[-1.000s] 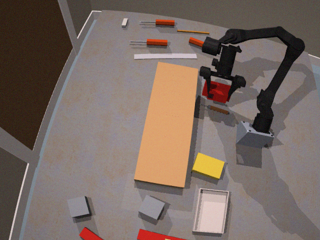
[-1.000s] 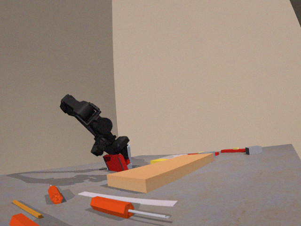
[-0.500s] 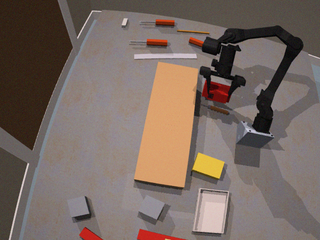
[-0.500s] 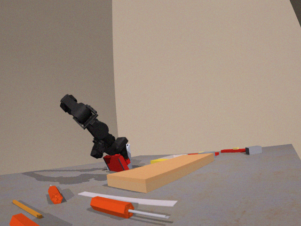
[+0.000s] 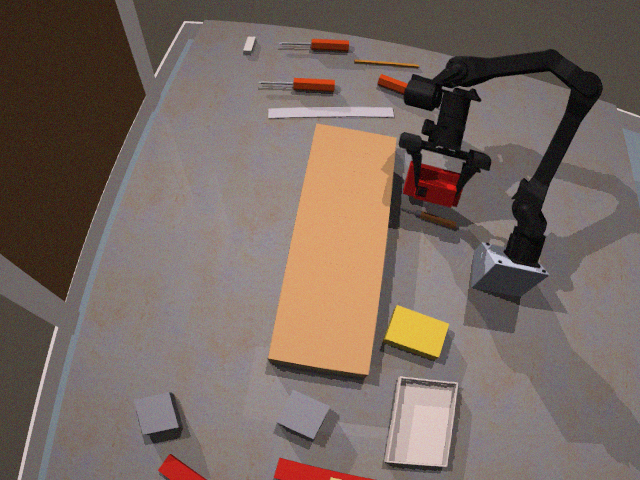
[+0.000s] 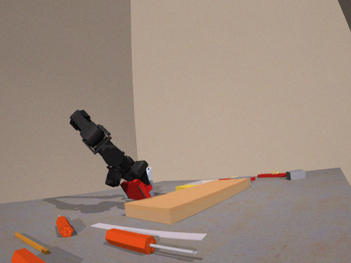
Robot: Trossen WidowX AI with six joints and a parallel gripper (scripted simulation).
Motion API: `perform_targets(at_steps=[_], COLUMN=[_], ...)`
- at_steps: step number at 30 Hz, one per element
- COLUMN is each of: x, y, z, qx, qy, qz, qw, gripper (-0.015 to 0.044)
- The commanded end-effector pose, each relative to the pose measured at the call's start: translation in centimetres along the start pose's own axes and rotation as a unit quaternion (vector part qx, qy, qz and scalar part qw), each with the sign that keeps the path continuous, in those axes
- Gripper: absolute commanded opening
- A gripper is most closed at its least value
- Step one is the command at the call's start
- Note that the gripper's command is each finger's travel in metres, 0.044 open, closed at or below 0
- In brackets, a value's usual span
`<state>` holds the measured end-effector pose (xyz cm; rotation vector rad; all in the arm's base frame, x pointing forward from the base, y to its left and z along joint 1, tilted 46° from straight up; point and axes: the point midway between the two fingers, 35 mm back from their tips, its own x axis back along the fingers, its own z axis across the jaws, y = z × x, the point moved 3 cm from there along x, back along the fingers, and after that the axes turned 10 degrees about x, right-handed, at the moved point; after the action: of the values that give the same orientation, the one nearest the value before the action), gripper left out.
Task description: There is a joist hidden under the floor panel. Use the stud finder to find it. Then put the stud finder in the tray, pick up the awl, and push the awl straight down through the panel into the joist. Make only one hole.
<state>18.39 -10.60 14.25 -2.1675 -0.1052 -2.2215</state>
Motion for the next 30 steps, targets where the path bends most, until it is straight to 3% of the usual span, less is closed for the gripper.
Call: perform_targets(at_steps=[1, 30], x=[0.1, 0.0], y=[0.1, 1.1], z=[0.1, -0.1], qx=[0.003, 0.004], qy=[0.004, 0.021], qz=[0.020, 0.111], qw=[1.000, 0.994], gripper=[0.0000, 0.0000])
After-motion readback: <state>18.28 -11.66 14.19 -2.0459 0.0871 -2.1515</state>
